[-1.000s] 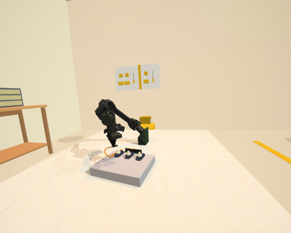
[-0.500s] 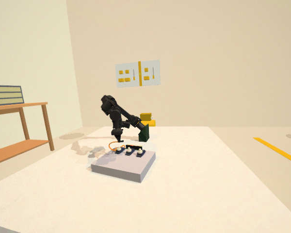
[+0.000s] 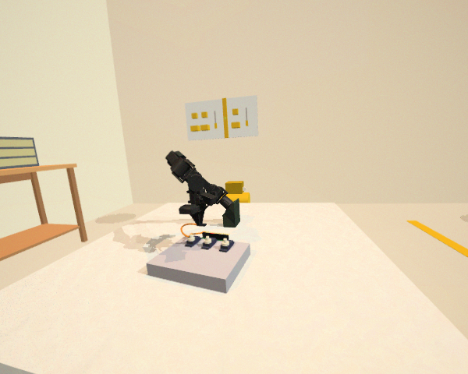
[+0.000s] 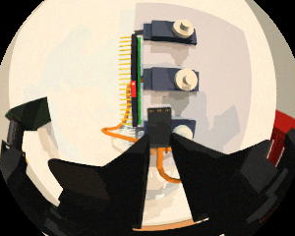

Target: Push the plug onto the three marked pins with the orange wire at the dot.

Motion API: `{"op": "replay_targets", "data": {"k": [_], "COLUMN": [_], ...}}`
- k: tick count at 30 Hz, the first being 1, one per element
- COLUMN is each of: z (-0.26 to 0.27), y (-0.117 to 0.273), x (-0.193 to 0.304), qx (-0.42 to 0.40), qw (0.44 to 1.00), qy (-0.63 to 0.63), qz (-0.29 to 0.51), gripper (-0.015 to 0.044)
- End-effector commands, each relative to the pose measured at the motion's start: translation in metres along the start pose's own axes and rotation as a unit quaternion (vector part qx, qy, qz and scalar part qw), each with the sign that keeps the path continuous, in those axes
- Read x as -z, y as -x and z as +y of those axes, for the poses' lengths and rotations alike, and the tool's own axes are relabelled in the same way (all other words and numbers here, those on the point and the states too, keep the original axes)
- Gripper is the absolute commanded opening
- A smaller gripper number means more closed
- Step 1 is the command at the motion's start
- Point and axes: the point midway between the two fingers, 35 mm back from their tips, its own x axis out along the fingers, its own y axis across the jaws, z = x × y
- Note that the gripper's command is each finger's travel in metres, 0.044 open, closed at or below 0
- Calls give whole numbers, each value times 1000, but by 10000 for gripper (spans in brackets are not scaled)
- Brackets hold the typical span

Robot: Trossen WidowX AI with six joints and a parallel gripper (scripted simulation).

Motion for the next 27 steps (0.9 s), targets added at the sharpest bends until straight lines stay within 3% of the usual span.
{"op": "replay_targets", "data": {"k": [1, 14, 27], "z": [9, 33, 58], "y": [0, 0, -3], "x": [-7, -22, -33], "qx": [-1, -2, -3], "qw": [998, 970, 907], "qy": [-55, -243, -422], "qz": [-2, -1, 2], "gripper": [0, 0, 0]}}
